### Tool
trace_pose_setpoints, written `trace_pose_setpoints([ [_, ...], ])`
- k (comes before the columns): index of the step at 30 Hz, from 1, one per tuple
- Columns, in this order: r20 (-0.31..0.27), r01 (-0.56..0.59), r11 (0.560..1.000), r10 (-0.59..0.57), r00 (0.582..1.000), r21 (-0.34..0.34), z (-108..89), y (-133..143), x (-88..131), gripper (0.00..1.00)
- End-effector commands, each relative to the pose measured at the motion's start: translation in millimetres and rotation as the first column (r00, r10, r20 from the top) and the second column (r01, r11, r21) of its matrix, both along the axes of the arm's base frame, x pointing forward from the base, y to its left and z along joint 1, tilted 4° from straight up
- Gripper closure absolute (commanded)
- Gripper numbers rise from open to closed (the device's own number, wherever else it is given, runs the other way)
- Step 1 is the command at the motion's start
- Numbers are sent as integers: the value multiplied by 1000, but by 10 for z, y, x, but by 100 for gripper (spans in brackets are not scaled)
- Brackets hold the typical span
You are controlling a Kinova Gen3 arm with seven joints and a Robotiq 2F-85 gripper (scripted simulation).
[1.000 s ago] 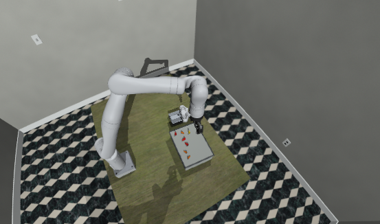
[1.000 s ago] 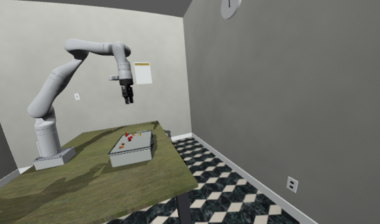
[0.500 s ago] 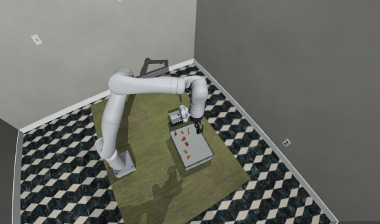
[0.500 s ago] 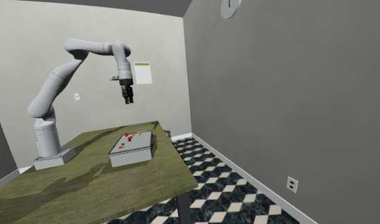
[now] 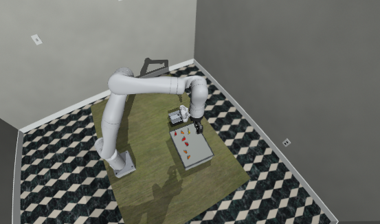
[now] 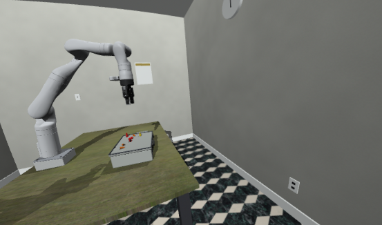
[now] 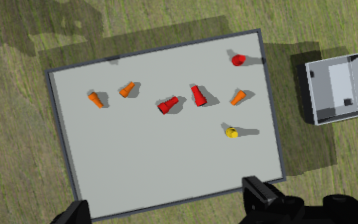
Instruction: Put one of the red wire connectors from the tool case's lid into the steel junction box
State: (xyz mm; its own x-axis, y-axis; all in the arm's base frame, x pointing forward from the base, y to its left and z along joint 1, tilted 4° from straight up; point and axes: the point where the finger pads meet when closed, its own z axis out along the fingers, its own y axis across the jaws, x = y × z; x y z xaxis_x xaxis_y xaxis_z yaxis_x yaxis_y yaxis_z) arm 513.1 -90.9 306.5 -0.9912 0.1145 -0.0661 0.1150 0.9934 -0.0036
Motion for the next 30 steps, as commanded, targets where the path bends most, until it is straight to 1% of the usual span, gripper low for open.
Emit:
trace_pose_setpoints([
  [1,1,13,1000,-13,1000,1,1,1,0,0],
  [7,0,57,998,-57,998,5,-19,5,-4,0],
  [13,-4,177,984,-177,984,14,-72,17,-14,0],
  [17,-9,291,956,-291,957,22,-121,27,-24,0],
  [21,-14,423,905,-423,906,31,-177,38,-35,0],
  [23,-14,423,905,-423,906,31,-177,38,-35,0],
  [26,-19,527,849,-527,850,37,-221,46,-44,0],
  [30,-25,661,749,-660,751,44,-278,57,-55,0],
])
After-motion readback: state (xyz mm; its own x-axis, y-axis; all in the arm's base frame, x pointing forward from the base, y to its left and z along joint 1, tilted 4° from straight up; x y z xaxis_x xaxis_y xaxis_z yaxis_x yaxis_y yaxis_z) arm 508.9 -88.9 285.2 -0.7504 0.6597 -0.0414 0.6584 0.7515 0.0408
